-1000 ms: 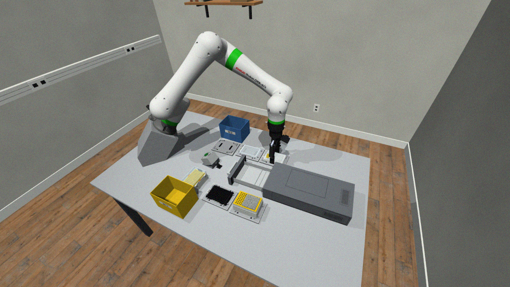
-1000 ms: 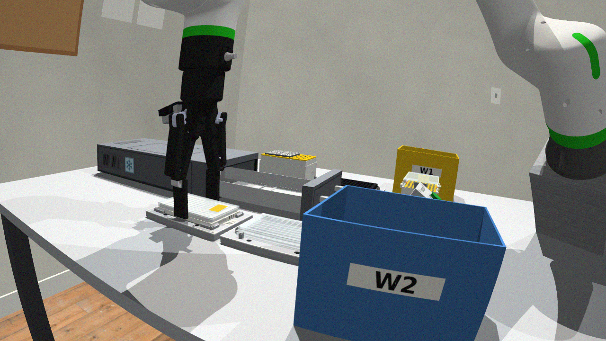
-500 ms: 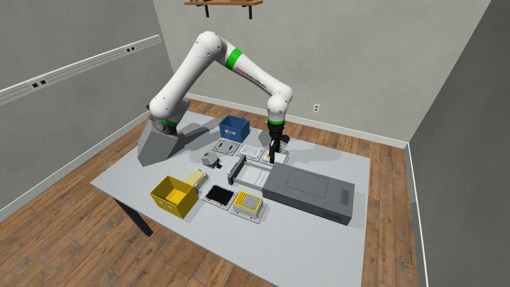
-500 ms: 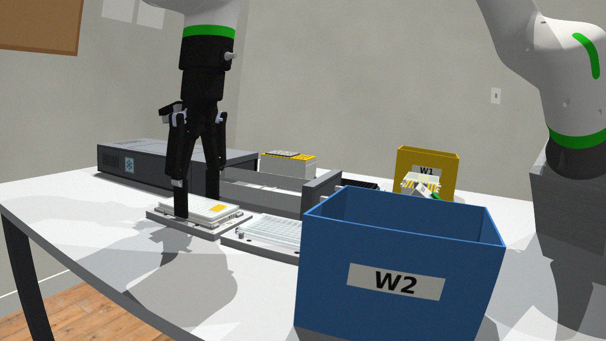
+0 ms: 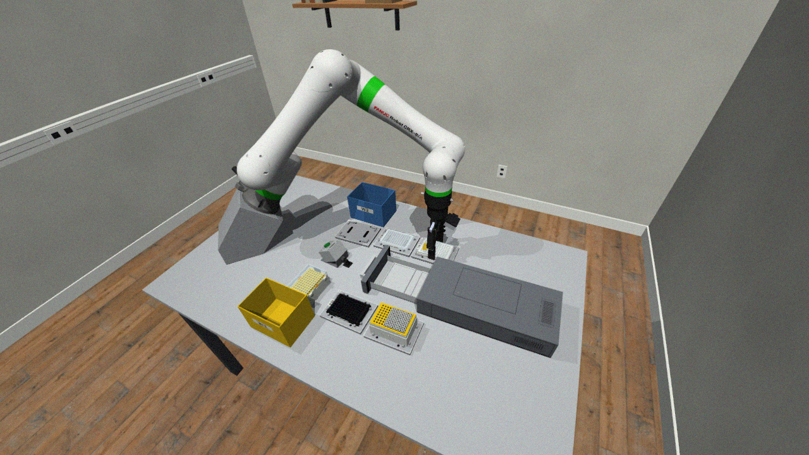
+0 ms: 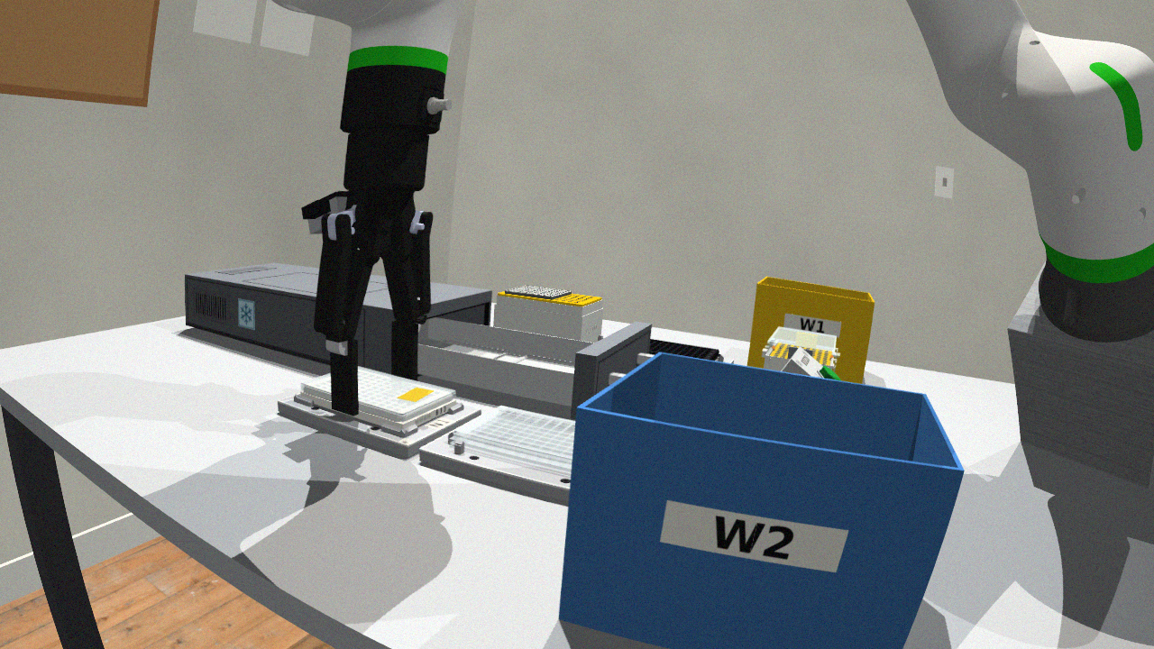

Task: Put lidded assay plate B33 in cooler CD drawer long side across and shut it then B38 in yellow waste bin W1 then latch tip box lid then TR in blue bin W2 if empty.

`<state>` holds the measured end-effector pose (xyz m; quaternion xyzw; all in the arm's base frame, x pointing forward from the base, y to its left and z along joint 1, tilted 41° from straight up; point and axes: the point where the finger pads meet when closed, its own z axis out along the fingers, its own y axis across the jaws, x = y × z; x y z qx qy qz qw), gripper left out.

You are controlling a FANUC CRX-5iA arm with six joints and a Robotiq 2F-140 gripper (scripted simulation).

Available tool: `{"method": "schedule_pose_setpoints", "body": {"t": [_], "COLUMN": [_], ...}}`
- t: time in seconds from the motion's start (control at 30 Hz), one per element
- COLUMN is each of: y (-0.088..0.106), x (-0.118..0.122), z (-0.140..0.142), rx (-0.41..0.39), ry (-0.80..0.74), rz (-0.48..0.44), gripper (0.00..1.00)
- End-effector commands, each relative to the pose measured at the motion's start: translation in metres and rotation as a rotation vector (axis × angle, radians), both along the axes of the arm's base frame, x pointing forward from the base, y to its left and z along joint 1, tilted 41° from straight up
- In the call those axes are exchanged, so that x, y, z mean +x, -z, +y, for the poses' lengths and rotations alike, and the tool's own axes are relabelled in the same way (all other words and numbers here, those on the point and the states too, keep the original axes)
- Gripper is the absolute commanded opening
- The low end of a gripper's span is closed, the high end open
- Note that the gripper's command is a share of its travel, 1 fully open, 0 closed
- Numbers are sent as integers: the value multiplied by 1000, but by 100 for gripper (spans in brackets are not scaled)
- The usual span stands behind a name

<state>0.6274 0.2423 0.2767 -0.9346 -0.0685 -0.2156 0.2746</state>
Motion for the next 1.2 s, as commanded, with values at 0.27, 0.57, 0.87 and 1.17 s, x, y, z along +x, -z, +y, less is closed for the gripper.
{"method": "schedule_pose_setpoints", "body": {"t": [0.27,0.57,0.87,1.17], "y": [-2,-4,-6,-12], "x": [0,-1,-2,-5], "z": [-1,-3,-4,-8], "rx": [0,0,0,0], "ry": [1,1,1,1], "rz": [-2,-2,-2,-2], "gripper": [10,10,10,10]}}
